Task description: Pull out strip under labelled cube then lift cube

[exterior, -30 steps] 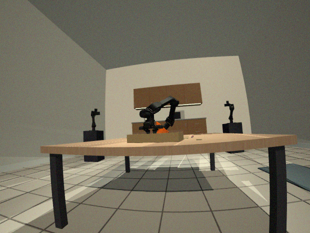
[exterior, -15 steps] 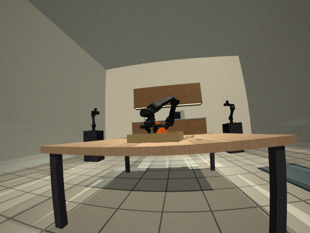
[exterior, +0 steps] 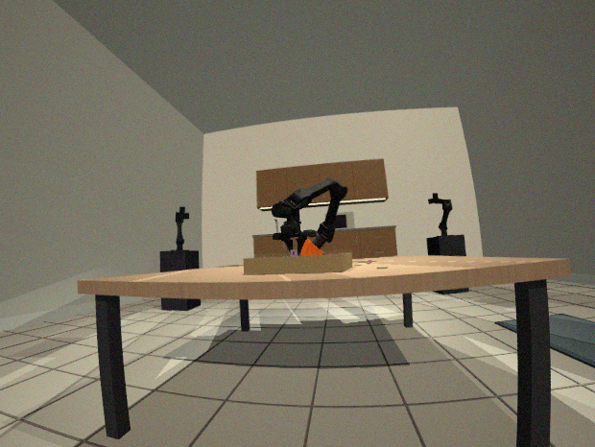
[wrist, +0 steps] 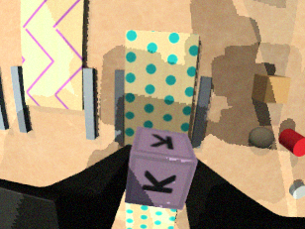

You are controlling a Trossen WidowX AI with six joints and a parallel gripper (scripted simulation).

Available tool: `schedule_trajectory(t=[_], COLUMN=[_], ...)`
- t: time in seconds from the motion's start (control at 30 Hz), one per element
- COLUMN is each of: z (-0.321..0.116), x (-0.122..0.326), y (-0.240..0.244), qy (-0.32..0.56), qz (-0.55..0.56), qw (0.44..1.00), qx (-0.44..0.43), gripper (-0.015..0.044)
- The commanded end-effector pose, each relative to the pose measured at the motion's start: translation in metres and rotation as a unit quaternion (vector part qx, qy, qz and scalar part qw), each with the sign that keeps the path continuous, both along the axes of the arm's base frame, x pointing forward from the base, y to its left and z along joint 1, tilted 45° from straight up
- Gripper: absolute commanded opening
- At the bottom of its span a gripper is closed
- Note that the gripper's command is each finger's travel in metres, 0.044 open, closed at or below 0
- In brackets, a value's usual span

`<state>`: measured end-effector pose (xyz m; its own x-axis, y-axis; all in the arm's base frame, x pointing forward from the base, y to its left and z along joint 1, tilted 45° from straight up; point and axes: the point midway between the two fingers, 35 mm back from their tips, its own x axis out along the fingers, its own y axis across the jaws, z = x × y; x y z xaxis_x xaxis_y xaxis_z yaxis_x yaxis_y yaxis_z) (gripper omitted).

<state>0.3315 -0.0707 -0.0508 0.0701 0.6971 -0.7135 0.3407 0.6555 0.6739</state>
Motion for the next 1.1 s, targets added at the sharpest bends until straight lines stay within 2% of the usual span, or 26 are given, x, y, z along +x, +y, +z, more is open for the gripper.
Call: schedule_trajectory(t=[0.0,0.3,0.57,1.07], z=[0.003,0.006,0.03,0.031], x=[-0.01,-0.037,-0.04,-0.04], y=[0.001,0.007,-0.017,-0.018], qy=[-0.001,0.0,0.0,0.0], qz=[0.001,0.001,0.001,0.001], qw=[1.0,1.0,1.0,1.0], qx=[-0.002,-0.002,-0.003,-0.003], gripper=[0.0,0.0,0.0,0.0])
